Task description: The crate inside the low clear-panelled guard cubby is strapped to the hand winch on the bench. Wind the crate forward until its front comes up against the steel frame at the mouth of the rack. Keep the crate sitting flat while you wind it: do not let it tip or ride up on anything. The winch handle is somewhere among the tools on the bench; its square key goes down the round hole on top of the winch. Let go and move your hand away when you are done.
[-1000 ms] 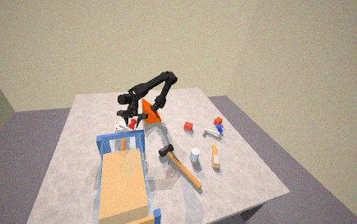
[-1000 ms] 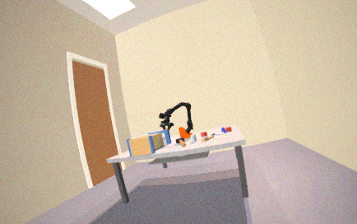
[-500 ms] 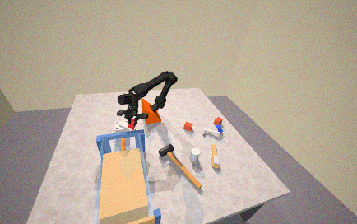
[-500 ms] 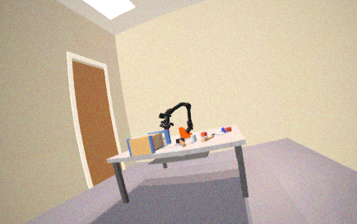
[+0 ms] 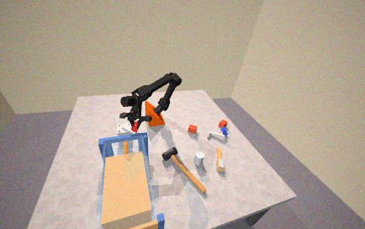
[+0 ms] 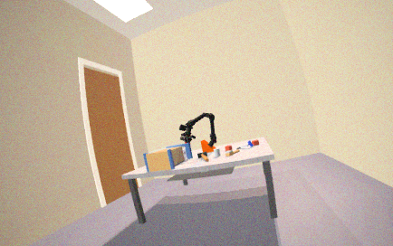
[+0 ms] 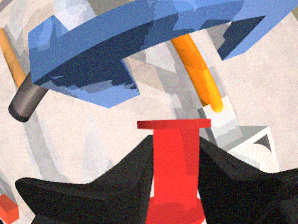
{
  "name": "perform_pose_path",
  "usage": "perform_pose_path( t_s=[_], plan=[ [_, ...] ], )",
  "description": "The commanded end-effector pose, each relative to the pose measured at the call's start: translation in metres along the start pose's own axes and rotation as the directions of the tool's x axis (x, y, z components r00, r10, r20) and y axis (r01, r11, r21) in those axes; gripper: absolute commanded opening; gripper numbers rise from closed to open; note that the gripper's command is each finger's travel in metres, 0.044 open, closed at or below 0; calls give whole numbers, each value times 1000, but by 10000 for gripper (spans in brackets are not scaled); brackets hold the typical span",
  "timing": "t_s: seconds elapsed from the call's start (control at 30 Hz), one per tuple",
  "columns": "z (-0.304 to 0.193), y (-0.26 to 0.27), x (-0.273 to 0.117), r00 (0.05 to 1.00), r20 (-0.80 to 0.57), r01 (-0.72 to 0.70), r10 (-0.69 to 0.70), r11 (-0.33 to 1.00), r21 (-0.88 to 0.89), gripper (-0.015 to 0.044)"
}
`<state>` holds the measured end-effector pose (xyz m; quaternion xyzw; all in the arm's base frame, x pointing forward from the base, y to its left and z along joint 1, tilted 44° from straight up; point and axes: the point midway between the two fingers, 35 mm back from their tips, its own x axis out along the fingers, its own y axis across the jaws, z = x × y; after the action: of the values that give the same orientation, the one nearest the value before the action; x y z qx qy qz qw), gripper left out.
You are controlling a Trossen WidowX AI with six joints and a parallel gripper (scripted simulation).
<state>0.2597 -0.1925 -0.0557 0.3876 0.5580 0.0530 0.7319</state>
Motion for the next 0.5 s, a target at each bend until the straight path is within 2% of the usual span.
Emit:
perform_pose_path(
  t_s=[0.0, 0.47],
  plan=[
    [-6, 2, 0, 1000, -6, -3, 3, 1000, 5, 0],
    [-20, 6, -7, 1000, -7, -3, 3, 1000, 6, 0]
  ],
)
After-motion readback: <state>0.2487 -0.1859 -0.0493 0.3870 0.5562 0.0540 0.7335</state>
